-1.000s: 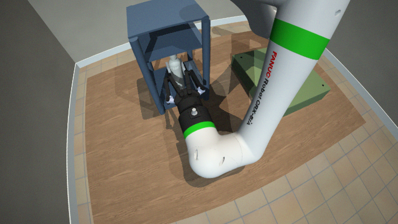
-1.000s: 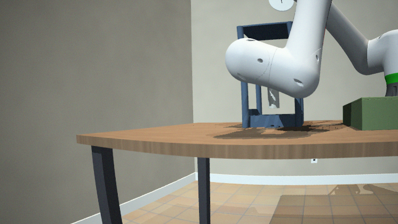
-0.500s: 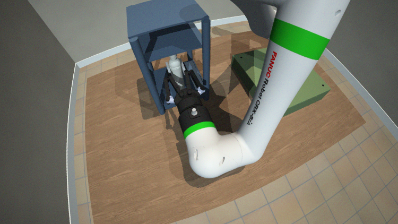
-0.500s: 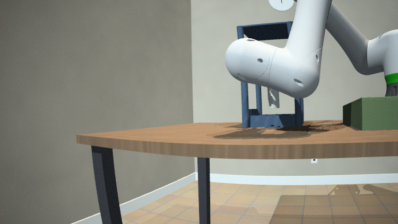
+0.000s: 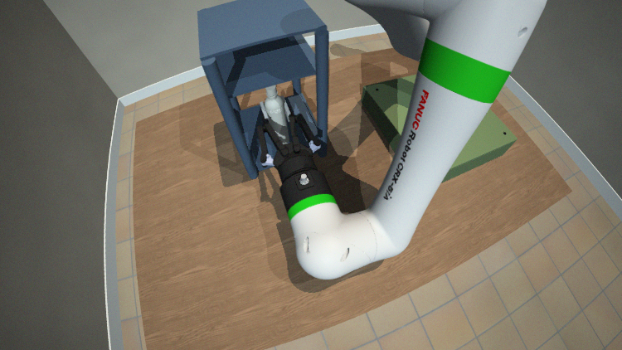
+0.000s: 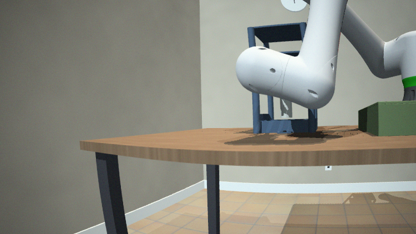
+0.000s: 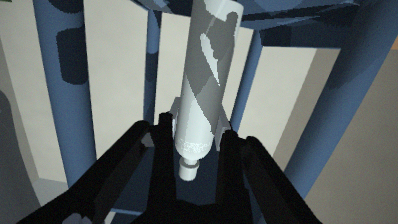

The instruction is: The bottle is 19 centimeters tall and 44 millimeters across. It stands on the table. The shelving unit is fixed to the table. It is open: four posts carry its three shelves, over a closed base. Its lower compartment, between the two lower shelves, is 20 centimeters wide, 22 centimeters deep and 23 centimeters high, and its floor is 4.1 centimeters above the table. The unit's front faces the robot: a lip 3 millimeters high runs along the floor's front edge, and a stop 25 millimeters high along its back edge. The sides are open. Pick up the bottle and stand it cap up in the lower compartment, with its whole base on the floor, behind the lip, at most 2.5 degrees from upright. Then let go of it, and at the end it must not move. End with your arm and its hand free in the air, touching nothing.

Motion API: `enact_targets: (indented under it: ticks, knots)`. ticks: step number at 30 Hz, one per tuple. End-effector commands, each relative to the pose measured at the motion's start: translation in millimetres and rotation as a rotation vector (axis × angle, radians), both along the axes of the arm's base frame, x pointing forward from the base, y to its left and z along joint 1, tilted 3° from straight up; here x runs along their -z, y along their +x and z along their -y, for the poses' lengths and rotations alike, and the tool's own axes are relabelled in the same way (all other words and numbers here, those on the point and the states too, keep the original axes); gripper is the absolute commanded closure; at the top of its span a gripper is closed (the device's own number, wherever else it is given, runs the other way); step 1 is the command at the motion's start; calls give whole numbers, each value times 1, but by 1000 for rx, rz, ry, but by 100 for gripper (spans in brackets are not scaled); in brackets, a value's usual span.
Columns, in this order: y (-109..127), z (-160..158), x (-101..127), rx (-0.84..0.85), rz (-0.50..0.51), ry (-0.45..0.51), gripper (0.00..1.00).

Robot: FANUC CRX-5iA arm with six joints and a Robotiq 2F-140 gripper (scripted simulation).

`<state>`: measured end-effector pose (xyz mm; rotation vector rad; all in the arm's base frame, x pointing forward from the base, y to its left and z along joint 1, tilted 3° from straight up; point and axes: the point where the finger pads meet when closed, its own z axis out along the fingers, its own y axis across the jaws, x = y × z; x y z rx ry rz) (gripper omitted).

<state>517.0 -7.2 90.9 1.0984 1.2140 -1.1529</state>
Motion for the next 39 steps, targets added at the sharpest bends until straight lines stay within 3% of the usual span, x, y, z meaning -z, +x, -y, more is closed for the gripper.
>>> enact_targets:
  ticks: [1,39]
  knots:
    - [0,0,5,0,0,0,100]
    - [0,0,9,0,0,0,100]
